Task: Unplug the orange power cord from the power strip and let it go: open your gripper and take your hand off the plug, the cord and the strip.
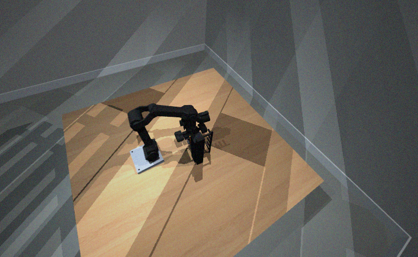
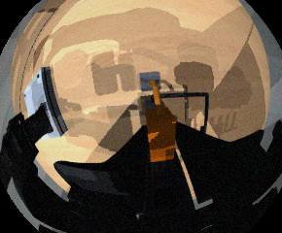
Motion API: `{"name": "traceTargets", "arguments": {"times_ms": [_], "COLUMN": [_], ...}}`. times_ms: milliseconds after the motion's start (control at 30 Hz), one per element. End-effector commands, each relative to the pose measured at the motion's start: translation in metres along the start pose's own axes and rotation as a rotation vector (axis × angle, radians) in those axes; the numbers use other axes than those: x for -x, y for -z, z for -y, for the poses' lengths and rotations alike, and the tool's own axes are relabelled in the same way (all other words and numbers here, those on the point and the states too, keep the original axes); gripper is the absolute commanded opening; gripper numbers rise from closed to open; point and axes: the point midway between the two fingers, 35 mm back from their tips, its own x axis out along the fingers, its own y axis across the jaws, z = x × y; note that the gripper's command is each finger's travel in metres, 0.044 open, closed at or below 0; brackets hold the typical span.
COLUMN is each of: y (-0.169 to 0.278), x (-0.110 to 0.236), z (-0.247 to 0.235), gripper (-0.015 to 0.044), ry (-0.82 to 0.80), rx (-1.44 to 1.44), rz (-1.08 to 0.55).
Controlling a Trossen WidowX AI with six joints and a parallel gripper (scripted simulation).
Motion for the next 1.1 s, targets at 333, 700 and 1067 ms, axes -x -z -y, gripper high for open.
{"name": "traceTargets", "arguments": {"times_ms": [333, 700, 1067], "y": [-0.019, -0.037, -0.041], "x": [0.000, 0.001, 0.000], "z": [0.003, 0.003, 0.000], "gripper": [0.0000, 0.0000, 0.0079], "ry": [0.003, 0.002, 0.000], "rx": [-0.001, 0.000, 0.002], "rz": [0.001, 0.003, 0.002]}}
